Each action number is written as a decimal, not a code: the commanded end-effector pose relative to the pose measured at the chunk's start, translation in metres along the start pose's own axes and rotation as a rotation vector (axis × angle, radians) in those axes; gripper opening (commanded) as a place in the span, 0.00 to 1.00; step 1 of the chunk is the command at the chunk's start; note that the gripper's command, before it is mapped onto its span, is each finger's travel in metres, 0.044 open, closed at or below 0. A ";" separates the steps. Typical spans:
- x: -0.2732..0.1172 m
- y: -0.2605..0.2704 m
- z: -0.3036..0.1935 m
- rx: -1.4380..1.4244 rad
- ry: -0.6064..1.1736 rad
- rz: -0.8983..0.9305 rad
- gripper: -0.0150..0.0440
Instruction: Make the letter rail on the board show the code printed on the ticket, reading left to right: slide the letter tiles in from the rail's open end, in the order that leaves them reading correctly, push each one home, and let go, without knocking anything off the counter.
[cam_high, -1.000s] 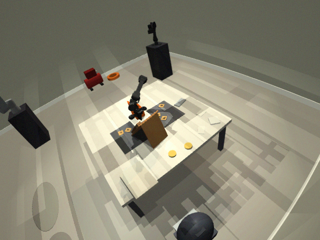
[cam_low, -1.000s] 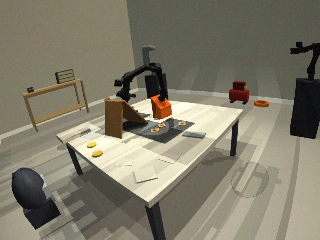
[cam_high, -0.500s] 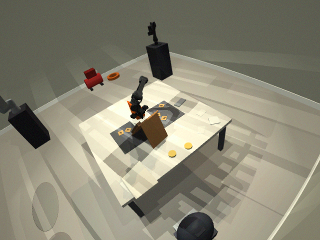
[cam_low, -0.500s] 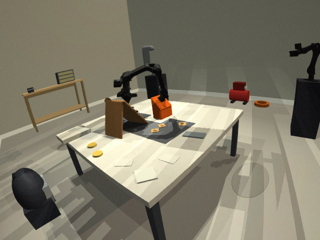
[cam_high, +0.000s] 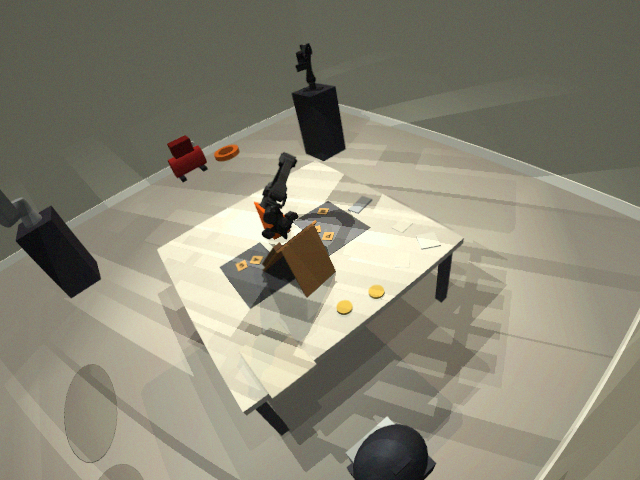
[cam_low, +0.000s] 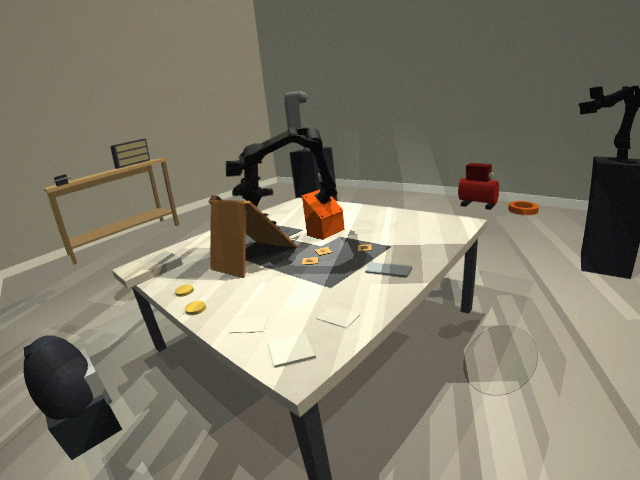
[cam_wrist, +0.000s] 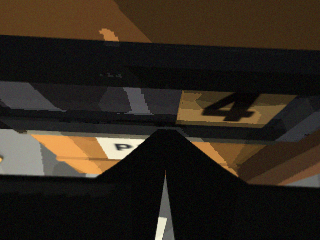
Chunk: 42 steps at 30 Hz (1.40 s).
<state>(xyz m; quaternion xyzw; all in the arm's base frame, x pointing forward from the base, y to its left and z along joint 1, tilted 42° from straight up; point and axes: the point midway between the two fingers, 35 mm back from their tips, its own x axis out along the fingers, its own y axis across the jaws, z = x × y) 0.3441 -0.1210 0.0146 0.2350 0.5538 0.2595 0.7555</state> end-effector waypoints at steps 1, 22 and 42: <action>0.003 -0.001 0.001 0.003 0.001 0.001 0.25; 0.011 0.001 0.007 0.002 0.000 0.002 0.25; 0.018 0.001 0.013 0.002 0.000 0.002 0.25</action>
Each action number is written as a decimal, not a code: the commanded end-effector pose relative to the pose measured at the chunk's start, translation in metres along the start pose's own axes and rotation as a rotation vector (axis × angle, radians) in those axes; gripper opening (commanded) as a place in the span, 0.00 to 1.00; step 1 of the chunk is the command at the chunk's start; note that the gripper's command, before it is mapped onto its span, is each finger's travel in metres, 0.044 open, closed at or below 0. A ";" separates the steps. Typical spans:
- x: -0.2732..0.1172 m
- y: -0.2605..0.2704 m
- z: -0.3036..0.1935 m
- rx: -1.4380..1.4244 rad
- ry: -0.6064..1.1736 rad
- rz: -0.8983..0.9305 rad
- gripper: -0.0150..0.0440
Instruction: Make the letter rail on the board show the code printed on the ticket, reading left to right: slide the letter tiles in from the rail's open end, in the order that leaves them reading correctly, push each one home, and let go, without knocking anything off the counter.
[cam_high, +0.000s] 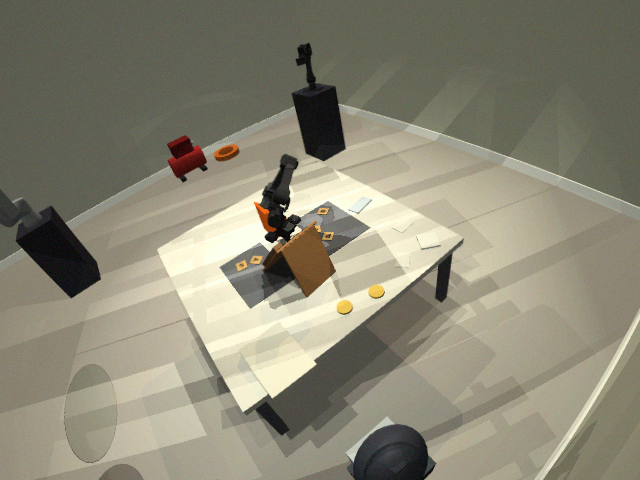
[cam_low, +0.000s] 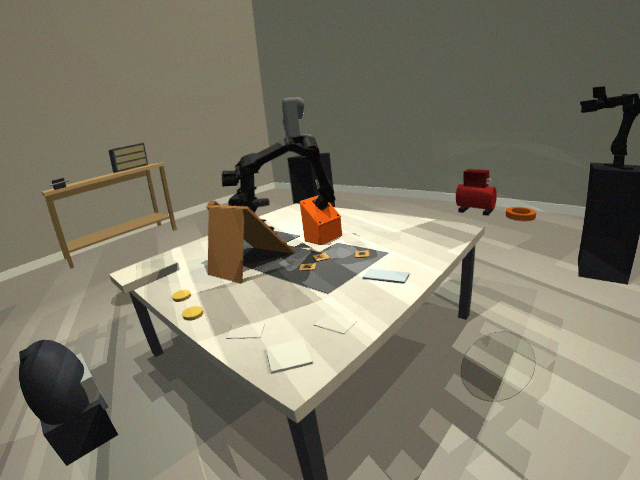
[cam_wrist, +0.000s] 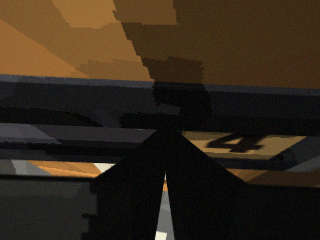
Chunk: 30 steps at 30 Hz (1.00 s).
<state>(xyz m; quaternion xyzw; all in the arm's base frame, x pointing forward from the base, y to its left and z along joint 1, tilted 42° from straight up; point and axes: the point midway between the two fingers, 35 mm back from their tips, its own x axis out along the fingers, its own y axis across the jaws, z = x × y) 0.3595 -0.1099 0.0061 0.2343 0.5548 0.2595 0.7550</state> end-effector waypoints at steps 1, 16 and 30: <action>0.001 0.000 0.001 0.002 -0.003 0.003 0.25; -0.001 -0.006 -0.001 0.002 -0.003 0.002 0.25; 0.000 -0.010 -0.001 0.002 -0.003 0.002 0.25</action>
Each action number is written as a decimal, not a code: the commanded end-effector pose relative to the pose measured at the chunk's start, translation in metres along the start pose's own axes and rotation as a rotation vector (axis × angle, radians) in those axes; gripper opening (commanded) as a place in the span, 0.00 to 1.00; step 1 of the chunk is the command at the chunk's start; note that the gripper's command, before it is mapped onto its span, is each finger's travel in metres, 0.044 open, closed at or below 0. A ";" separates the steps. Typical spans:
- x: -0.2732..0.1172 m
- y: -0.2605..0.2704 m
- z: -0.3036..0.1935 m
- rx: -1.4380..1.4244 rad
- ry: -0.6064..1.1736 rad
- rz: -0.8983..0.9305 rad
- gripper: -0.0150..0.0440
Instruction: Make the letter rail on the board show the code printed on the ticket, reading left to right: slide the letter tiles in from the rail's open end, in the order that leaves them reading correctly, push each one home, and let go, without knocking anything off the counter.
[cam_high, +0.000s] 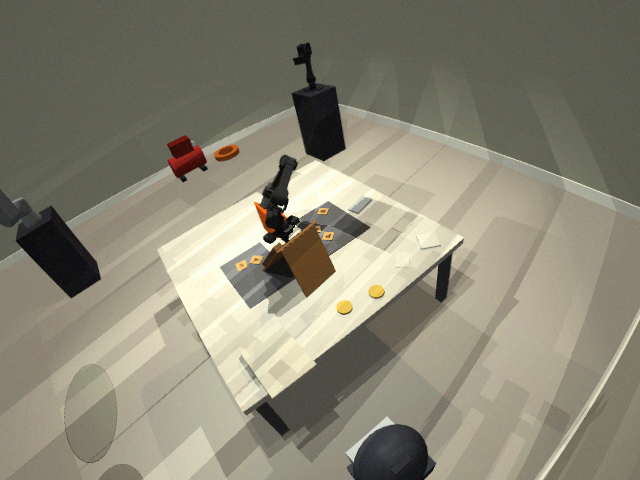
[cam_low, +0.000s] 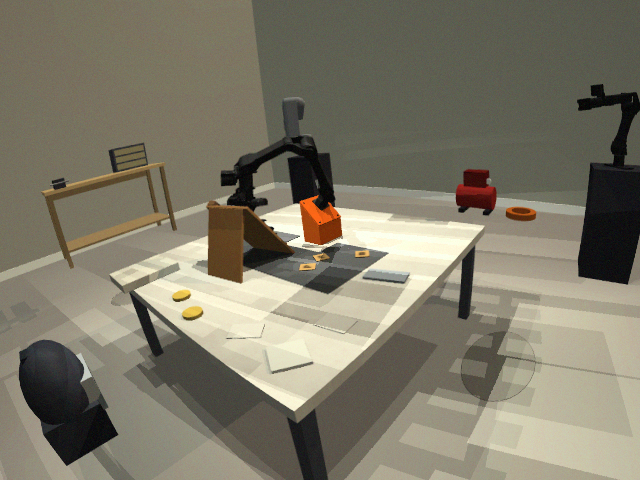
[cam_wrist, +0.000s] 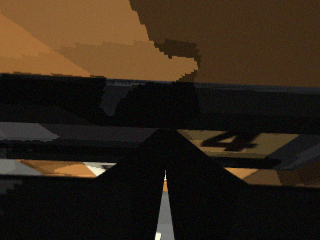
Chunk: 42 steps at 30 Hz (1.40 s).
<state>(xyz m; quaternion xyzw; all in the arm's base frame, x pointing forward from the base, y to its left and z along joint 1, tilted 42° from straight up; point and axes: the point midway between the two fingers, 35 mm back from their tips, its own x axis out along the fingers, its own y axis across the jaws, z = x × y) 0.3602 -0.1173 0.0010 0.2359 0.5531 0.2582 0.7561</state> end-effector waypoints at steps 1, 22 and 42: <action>0.001 -0.002 -0.001 0.000 0.003 0.002 0.25; -0.001 -0.005 -0.002 0.000 0.003 0.002 0.25; -0.022 -0.005 -0.020 0.001 0.004 0.001 0.25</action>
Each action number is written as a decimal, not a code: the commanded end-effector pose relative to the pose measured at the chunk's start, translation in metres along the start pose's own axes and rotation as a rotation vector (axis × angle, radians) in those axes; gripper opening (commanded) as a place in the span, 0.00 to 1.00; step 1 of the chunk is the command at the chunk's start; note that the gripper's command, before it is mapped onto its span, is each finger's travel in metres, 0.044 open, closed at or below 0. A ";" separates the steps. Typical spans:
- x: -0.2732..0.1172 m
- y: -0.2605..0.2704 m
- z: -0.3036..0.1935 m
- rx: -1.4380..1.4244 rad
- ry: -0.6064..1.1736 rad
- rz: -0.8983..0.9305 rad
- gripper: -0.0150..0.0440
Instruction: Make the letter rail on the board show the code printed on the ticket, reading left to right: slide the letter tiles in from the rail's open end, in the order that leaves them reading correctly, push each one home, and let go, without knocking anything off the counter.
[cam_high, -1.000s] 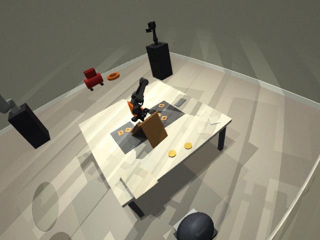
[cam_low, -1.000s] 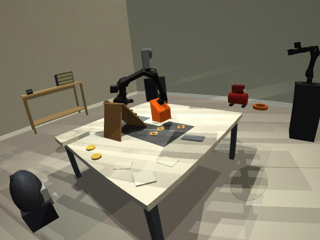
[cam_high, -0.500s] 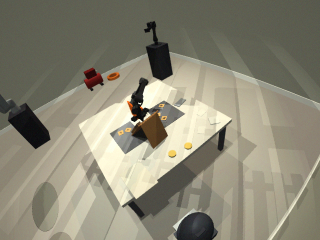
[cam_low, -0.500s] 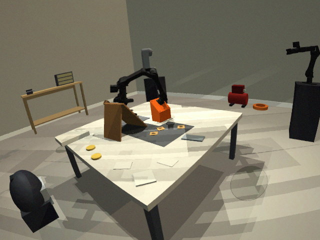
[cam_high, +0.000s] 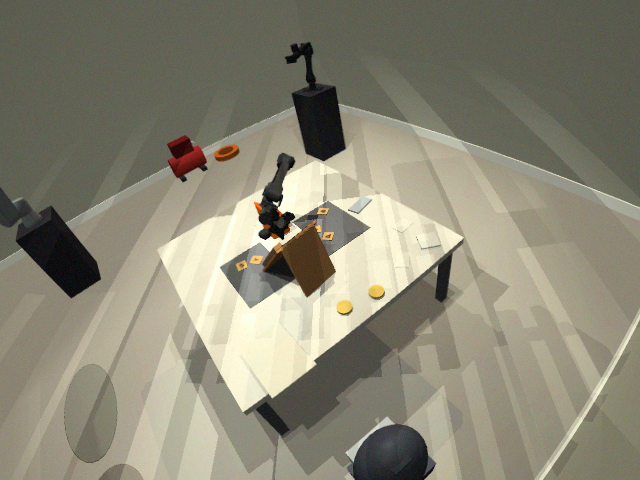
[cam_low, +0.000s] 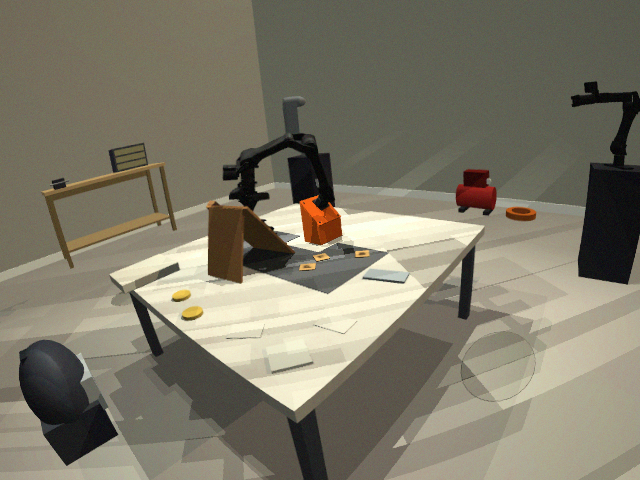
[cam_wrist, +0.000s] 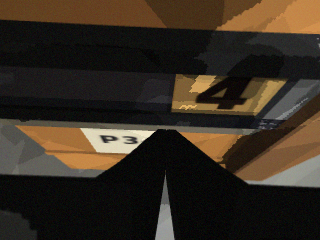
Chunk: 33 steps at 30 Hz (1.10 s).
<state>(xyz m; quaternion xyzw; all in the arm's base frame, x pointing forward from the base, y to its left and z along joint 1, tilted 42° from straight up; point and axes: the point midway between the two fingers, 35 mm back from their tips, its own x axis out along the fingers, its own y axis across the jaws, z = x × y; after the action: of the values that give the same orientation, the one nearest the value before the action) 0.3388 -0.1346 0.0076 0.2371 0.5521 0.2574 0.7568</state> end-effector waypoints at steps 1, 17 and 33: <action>-0.002 0.001 0.000 -0.014 -0.004 0.001 0.30; -0.121 0.082 -0.053 -1.249 -0.290 -0.210 1.00; -0.136 0.101 -0.065 -1.495 -0.318 -0.312 1.00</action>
<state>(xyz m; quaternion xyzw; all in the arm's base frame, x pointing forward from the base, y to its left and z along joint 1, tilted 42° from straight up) 0.2325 -0.1463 0.1488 -0.3633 0.1597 0.4144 0.8190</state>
